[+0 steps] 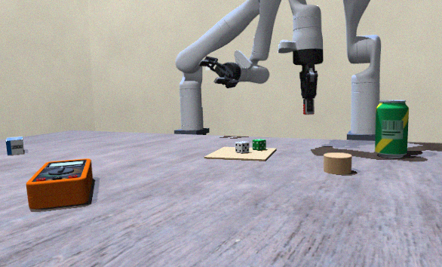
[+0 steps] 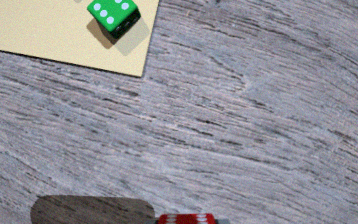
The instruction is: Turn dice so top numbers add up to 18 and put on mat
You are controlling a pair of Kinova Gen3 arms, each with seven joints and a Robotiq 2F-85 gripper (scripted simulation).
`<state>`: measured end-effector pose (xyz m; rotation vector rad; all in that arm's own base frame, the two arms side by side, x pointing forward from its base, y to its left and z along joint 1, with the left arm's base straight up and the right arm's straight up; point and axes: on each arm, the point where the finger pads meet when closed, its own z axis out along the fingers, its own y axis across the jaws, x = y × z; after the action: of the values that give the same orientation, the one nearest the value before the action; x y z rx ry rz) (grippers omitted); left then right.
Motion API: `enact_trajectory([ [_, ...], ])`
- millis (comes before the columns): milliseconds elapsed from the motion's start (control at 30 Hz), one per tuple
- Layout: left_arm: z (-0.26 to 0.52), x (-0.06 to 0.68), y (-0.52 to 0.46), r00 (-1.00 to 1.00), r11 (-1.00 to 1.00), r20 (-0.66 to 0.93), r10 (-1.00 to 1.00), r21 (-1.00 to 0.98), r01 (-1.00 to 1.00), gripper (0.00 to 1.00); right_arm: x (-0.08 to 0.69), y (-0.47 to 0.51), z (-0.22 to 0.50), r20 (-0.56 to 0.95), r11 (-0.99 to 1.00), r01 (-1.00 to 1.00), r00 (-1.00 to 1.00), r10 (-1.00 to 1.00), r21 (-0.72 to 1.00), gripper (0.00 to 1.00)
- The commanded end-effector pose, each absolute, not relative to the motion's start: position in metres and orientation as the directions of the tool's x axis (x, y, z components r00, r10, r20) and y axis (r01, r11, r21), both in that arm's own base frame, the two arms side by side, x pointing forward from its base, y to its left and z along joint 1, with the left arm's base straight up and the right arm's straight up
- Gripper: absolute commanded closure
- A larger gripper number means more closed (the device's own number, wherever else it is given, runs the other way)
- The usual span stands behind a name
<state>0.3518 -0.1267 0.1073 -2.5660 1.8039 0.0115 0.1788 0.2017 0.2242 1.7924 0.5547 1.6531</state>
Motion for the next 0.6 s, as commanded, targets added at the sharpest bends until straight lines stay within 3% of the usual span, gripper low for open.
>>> enact_trajectory([
  [0, 0.1077, 0.3525, -0.1272, 0.293, -0.293, -0.003, -0.956, 0.002, -0.956, 0.715, 0.1789, 0.2017, 0.2247, 0.722, -0.714, -0.109, 0.124, 0.681, 0.692, 0.002],
  [567, 0.1079, 0.3533, -0.1282, 0.197, -0.197, 0.000, -0.980, -0.001, -0.980, 0.715, 0.1789, 0.2017, 0.2247, 0.722, -0.714, -0.109, 0.124, 0.681, 0.692, 0.002],
])
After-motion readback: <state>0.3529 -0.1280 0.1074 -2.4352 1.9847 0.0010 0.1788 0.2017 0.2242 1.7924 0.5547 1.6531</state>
